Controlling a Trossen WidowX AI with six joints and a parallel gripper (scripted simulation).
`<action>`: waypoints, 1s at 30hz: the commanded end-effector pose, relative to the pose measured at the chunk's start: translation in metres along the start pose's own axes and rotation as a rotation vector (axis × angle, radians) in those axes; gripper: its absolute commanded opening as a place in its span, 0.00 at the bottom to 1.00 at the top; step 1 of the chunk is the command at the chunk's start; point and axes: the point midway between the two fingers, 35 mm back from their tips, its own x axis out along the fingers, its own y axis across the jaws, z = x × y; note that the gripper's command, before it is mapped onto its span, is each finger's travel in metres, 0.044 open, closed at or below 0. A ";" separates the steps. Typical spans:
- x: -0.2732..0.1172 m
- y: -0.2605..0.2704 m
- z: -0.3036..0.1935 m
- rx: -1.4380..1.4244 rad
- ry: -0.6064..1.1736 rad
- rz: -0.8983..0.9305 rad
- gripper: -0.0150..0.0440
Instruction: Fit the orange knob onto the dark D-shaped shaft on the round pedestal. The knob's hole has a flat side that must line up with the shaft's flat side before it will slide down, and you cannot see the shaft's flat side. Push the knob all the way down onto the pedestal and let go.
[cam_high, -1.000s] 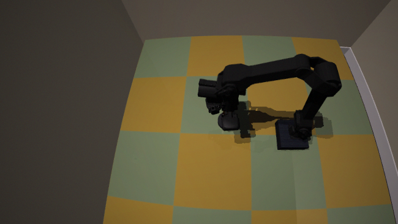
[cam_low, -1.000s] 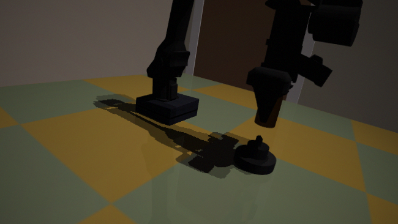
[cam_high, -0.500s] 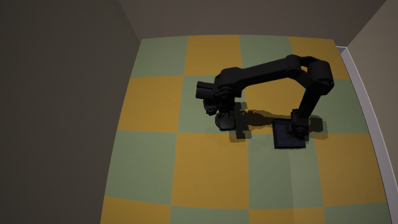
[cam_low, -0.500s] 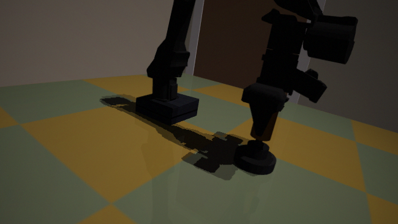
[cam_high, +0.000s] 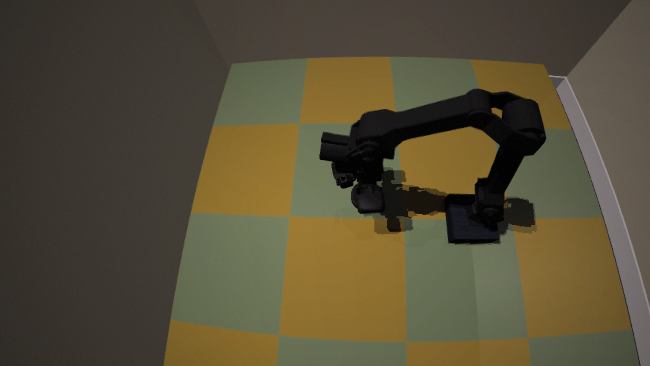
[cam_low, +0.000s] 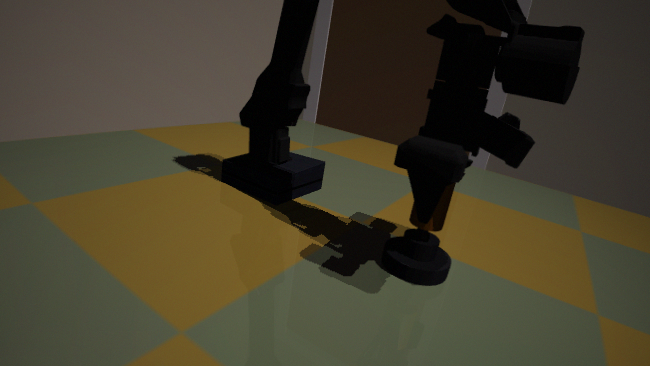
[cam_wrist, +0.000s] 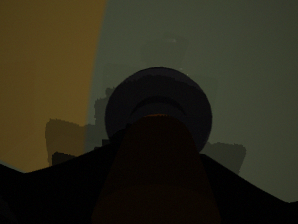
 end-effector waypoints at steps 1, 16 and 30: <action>0.000 0.000 0.000 -0.003 -0.001 -0.003 0.25; 0.001 0.001 -0.001 -0.003 -0.001 -0.003 0.25; -0.003 0.000 0.002 -0.210 -0.001 -0.003 0.25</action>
